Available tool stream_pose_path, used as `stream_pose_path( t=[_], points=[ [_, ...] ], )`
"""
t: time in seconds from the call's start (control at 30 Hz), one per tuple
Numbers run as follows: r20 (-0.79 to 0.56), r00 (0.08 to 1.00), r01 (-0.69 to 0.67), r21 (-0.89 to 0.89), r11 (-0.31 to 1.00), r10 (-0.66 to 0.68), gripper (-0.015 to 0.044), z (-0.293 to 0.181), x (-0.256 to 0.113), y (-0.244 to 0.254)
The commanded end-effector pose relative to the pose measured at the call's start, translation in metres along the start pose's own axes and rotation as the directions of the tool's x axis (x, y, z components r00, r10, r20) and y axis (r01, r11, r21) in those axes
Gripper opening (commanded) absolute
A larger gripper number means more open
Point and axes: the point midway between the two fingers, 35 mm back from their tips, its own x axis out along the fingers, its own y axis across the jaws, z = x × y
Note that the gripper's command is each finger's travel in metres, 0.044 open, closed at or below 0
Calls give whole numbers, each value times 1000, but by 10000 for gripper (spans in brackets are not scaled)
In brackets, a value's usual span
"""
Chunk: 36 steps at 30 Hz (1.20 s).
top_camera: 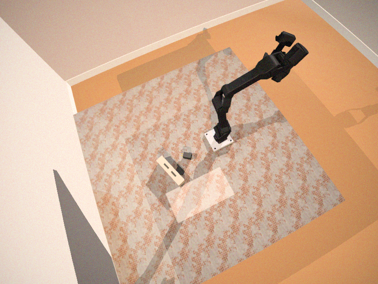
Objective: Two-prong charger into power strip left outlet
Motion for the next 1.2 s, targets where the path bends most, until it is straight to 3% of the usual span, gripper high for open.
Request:
stream_pose_path(
  t=[0.0,0.57,1.17],
  points=[
    [3,1000,0,1,1000,0,426,1,0,0],
    [265,964,-42,59,997,25,440,63,-51,-14],
    [527,849,-88,108,990,18,440,113,-118,-38]
  ],
)
